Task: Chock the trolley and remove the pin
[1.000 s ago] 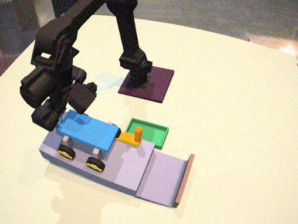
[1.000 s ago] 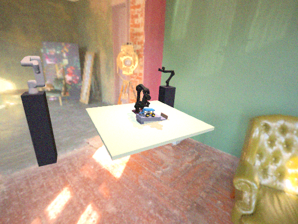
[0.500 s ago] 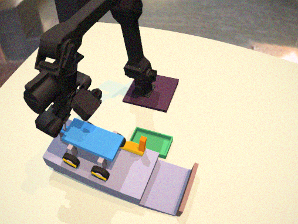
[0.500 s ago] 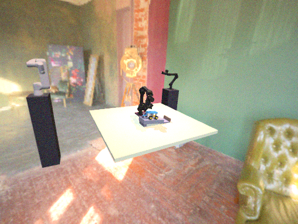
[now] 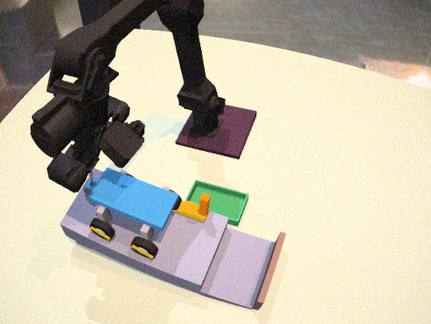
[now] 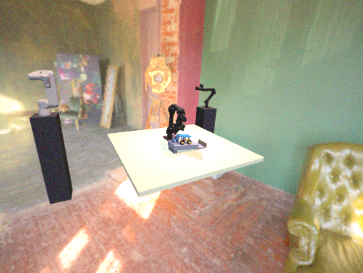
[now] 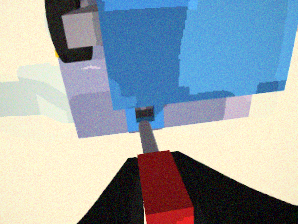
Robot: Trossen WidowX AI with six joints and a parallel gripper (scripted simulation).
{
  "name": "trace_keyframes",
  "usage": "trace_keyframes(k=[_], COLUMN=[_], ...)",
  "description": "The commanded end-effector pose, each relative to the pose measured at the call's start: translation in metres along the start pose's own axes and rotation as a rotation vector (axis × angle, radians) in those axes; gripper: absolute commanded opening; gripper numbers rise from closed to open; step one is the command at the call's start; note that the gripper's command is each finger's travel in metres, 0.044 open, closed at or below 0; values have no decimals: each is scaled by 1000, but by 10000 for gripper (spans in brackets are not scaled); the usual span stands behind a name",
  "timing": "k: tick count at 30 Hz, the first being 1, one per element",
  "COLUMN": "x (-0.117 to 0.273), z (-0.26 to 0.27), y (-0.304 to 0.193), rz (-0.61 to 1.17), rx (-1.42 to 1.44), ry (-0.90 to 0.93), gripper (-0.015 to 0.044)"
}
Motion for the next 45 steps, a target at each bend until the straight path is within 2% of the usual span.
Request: trace_keyframes(k=[1, 27, 45], x=[4, 3, -1], z=[-1, -7, 47], y=[-2, -32, -45], rz=[6, 9, 10], rx=[-5, -4, -3], ry=[-4, -5, -1], gripper=[0, 0, 0])
Point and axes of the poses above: the point midway between the two fingers, 35 mm back from their tips, its own x axis back along the fingers, its own z axis across the jaws, y = z × x, the point moved 3 cm from there along x, back along the fingers, and after that the axes turned 12 degrees about -x, right-handed, at the moved point
